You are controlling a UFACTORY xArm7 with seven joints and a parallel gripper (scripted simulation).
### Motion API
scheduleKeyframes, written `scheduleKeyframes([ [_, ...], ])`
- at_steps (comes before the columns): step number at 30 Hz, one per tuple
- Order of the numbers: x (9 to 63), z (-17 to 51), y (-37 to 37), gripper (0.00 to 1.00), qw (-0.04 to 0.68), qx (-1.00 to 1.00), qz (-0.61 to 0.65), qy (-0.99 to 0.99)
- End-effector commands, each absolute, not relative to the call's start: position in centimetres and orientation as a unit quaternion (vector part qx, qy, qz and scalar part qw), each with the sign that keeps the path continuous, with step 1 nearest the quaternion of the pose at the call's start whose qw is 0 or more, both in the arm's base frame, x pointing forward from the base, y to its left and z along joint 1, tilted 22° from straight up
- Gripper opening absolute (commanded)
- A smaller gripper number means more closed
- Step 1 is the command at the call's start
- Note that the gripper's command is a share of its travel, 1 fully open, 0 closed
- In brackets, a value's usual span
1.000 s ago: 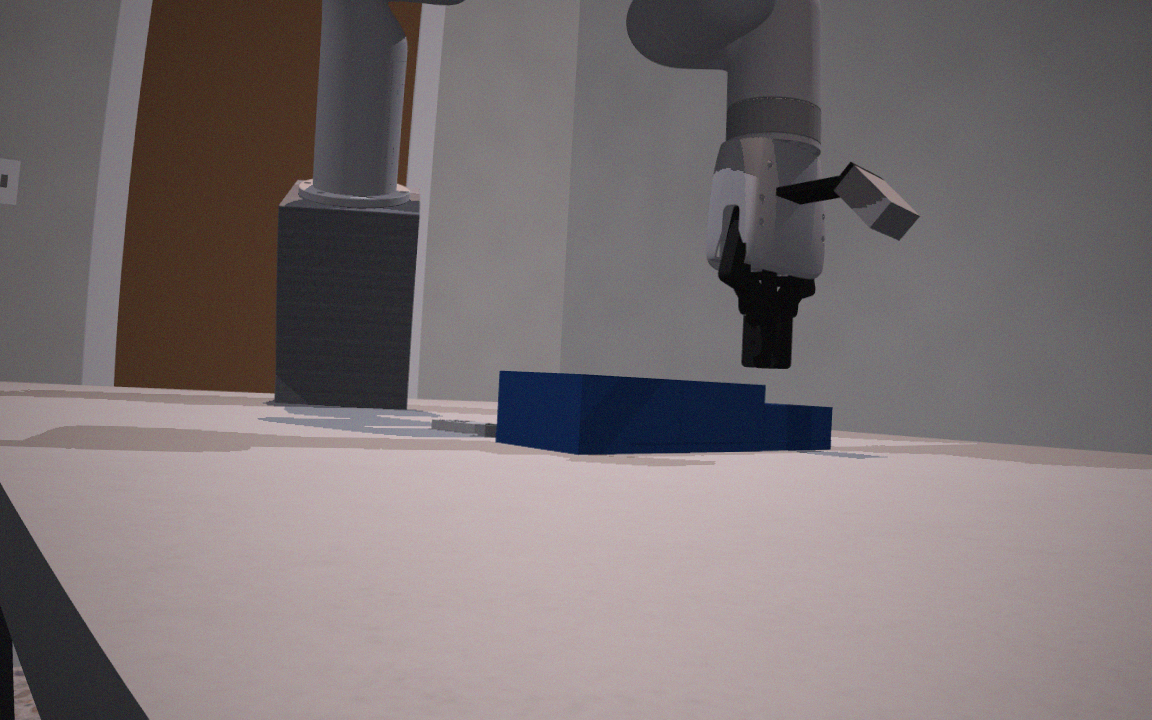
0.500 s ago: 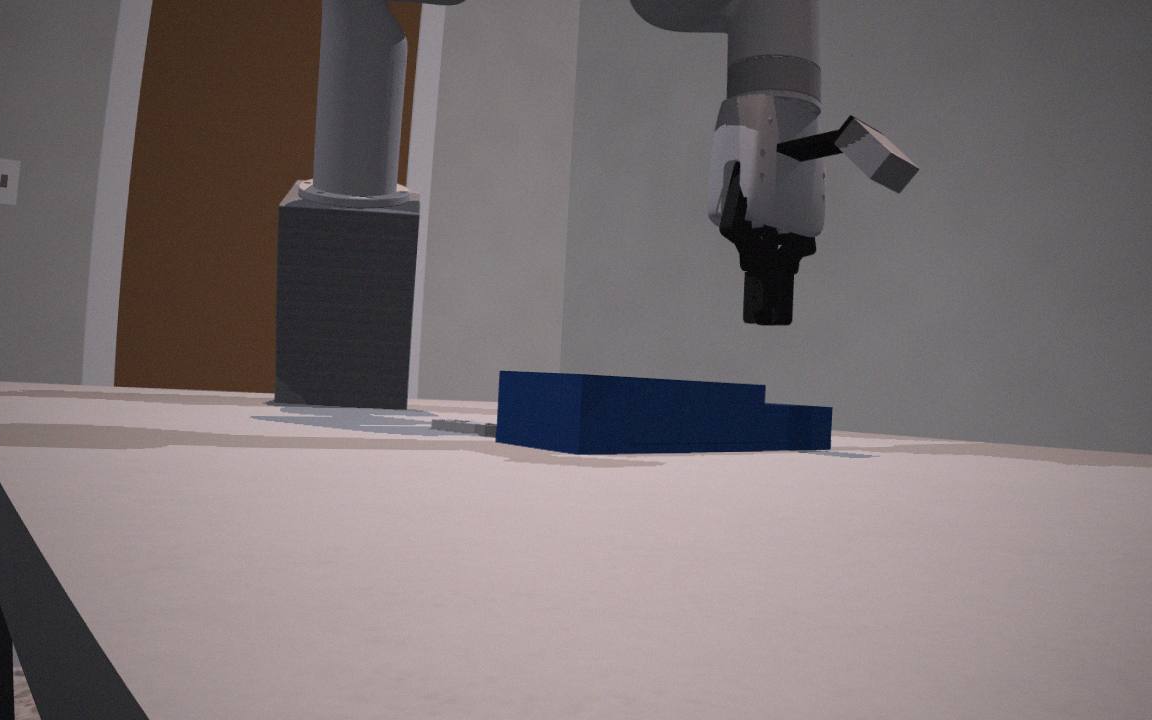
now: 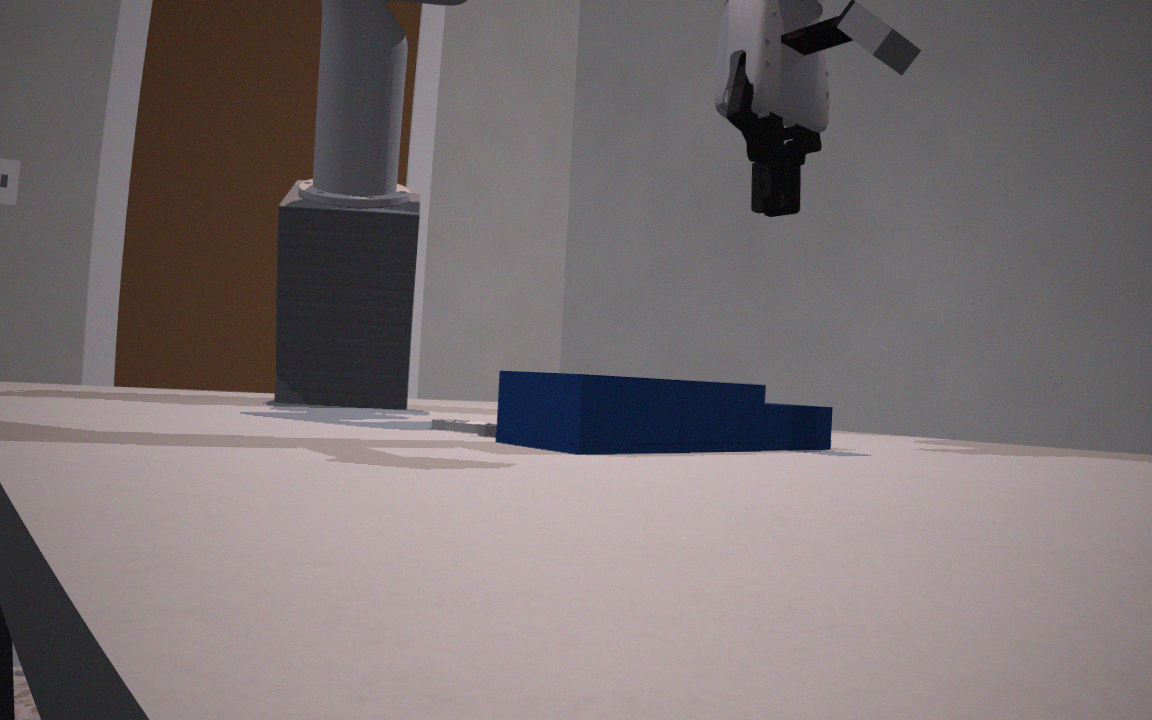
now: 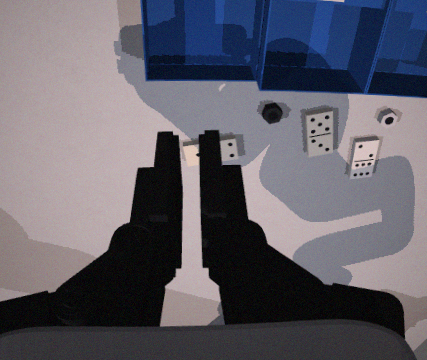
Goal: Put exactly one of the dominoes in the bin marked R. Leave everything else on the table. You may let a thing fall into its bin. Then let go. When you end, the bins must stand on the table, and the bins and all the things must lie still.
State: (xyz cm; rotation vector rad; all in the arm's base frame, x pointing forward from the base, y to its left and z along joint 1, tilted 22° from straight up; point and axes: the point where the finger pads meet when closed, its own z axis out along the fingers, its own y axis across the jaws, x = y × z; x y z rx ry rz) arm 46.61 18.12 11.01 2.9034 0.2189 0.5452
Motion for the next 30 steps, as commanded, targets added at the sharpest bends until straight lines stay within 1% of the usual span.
scheduleKeyframes([
  [1,45.9,12.9,18.2,0.07,0.085,0.978,0.175,0.075],
  [12,45.9,12.9,18.2,0.07,0.085,0.978,0.175,0.075],
  [13,45.5,12.2,17.9,0.41,0.089,0.976,0.172,0.099],
  [17,44.2,9.3,17.0,0.41,0.102,0.966,0.166,0.169],
  [19,44.2,9.3,17.0,0.41,0.102,0.966,0.166,0.169],
  [20,43.8,8.5,16.7,0.41,0.108,0.959,0.161,0.204],
  [30,40.4,1.4,14.3,0.41,0.124,0.929,0.137,0.32],
])
